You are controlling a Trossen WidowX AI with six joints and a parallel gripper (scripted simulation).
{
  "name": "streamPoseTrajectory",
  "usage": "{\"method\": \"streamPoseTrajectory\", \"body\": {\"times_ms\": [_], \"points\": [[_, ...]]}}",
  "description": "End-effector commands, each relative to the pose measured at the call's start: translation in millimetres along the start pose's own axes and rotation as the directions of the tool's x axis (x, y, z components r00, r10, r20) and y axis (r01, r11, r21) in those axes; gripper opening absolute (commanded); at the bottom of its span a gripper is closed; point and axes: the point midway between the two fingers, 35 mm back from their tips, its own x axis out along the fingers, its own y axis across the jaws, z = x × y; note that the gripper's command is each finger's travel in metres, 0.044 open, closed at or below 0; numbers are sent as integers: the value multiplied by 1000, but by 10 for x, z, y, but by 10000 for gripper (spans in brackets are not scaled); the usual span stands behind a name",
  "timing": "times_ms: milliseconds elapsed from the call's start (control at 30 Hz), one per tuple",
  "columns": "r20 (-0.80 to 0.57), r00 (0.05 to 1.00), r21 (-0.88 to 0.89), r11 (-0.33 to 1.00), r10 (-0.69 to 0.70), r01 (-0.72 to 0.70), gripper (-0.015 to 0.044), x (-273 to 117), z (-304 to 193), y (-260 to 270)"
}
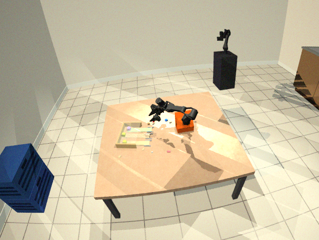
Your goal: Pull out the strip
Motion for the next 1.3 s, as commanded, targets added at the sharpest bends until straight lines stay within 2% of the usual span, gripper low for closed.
{"method": "streamPoseTrajectory", "body": {"times_ms": [0,267,367,533,767,1033,1267], "points": [[-1,1000,19,1000,-7,7,400,1,22,-23],[-1,1000,19,1000,-7,7,400,1,22,-23],[-56,998,38,999,-24,26,321,97,40,-108],[-257,964,82,993,-63,87,190,406,17,-370],[-550,833,107,983,-64,146,6,770,-199,-656],[-811,585,121,980,6,158,0,1003,-573,-798],[-815,579,122,980,8,158,0,1008,-584,-799]]}}
